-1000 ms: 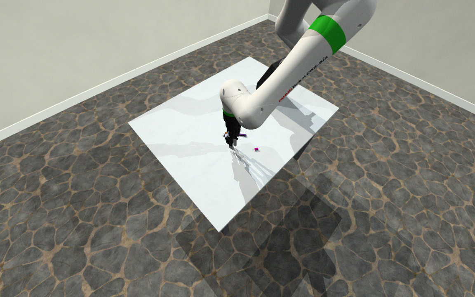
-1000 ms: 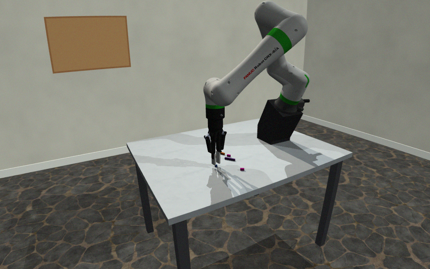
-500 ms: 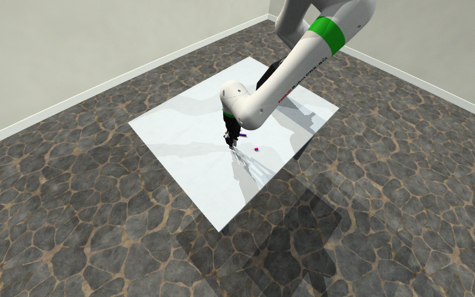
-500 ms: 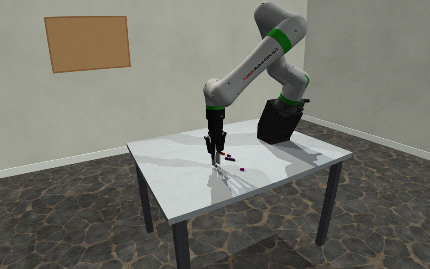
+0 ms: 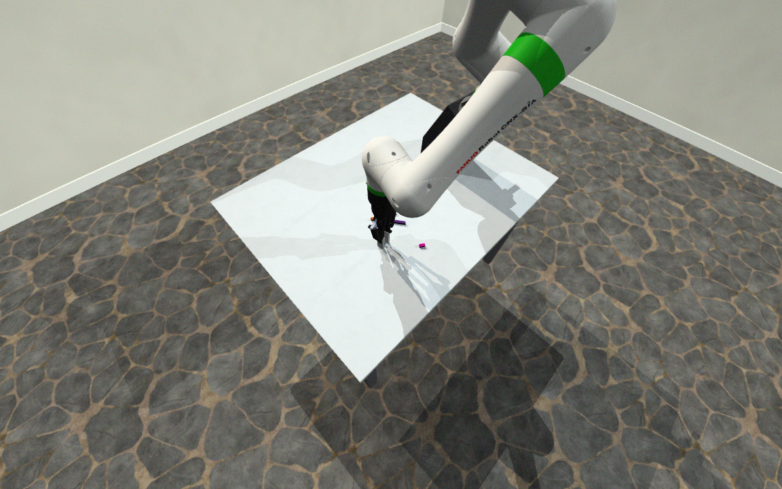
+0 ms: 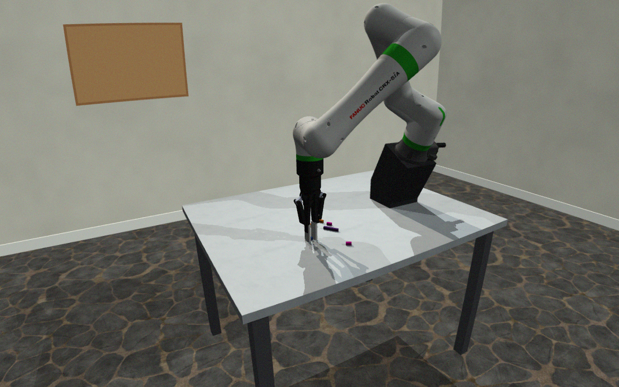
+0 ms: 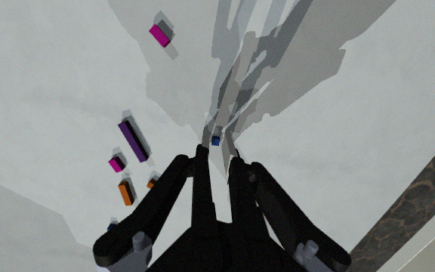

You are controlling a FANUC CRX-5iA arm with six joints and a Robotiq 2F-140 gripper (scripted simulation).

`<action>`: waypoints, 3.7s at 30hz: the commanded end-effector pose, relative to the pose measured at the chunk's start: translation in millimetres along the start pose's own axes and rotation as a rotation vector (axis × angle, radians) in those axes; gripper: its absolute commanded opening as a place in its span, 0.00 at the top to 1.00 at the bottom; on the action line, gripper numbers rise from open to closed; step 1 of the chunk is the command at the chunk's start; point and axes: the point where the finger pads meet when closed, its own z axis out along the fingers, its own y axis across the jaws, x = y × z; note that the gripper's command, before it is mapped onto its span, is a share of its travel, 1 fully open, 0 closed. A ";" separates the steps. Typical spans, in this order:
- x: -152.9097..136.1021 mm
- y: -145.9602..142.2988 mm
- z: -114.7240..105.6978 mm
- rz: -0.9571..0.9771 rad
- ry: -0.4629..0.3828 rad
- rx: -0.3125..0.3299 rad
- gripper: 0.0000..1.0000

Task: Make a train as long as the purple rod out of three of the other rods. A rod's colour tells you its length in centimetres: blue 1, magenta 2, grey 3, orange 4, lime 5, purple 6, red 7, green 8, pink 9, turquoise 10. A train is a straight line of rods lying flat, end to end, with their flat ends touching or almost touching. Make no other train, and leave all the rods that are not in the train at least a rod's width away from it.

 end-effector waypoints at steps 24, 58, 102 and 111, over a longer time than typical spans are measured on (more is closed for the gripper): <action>-0.1 0.2 0.9 0.000 0.000 0.000 0.85; -0.1 0.2 0.9 0.000 0.000 0.000 0.97; -0.1 0.2 -99.1 0.000 0.000 0.000 0.97; -1.6 -0.2 -99.1 -0.005 0.000 0.000 0.97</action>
